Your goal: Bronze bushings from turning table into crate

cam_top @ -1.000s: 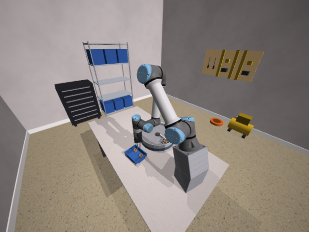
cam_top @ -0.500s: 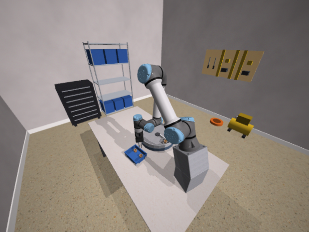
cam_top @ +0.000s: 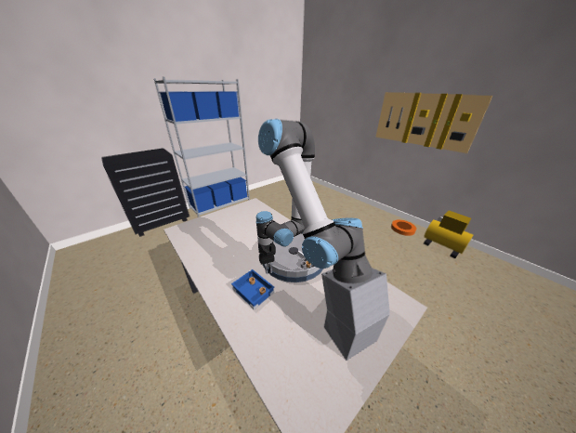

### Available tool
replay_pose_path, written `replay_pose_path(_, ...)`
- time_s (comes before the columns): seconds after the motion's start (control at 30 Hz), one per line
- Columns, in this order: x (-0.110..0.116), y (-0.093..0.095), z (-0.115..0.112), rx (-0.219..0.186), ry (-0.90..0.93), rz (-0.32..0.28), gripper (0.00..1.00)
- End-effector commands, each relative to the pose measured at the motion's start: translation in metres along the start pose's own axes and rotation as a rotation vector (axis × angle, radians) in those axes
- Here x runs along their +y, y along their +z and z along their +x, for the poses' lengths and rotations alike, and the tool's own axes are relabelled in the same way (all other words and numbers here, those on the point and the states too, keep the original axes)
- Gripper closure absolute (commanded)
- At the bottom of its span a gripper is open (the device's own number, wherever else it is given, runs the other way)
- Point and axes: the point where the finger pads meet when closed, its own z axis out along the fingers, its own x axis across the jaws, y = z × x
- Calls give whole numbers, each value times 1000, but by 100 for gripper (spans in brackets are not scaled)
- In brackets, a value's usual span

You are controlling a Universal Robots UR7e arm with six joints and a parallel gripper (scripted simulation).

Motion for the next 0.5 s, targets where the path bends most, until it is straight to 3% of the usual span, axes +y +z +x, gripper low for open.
replay_pose_path(0.0, 5, 1, -36, 0, -122, 0, 60)
replay_pose_path(0.03, 6, 1, -46, 0, -157, 0, 60)
replay_pose_path(0.43, 6, 1, -46, 0, -157, 0, 60)
replay_pose_path(0.47, 7, 2, -55, -4, -184, 0, 60)
